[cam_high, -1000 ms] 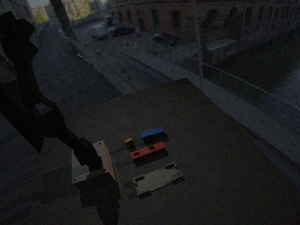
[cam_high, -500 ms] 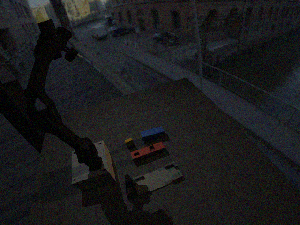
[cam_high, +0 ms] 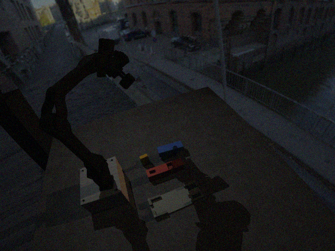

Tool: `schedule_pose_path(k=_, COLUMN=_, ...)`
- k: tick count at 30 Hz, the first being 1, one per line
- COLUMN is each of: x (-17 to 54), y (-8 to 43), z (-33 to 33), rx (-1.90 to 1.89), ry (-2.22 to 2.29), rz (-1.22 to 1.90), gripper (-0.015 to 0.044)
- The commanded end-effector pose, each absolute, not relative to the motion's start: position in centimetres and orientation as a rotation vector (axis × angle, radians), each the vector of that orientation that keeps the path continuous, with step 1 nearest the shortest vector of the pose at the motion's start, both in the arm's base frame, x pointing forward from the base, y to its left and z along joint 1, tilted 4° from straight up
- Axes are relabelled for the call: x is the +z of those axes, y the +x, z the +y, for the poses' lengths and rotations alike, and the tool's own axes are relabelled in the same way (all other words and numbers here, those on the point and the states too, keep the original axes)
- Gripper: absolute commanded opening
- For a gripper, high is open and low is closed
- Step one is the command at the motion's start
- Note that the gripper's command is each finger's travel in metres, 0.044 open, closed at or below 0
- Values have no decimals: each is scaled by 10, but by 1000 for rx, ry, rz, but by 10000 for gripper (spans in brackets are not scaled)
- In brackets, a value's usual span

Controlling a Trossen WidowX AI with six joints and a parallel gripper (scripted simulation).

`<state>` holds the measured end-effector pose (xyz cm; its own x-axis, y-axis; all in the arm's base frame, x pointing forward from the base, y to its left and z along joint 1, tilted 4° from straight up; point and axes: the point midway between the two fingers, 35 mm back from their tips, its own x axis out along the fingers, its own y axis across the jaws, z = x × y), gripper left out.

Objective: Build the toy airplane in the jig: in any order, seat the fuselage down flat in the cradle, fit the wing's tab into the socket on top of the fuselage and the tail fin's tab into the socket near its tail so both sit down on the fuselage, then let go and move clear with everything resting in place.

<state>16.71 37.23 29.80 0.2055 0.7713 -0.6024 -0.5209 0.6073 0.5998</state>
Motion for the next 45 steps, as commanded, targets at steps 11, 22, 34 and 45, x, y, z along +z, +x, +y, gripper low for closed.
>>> schedule_pose_path(k=11, x=144, y=283, z=225, rx=397, ry=4, rz=1216, gripper=440)
schedule_pose_path(k=22, x=43, y=270, z=81, rx=109, ry=-148, rz=1571, gripper=440)
schedule_pose_path(k=34, x=-14, y=265, z=71, rx=98, ry=-152, rz=1595, gripper=440)
schedule_pose_path(k=45, x=-30, y=264, z=70, rx=98, ry=-153, rz=1595, gripper=440)
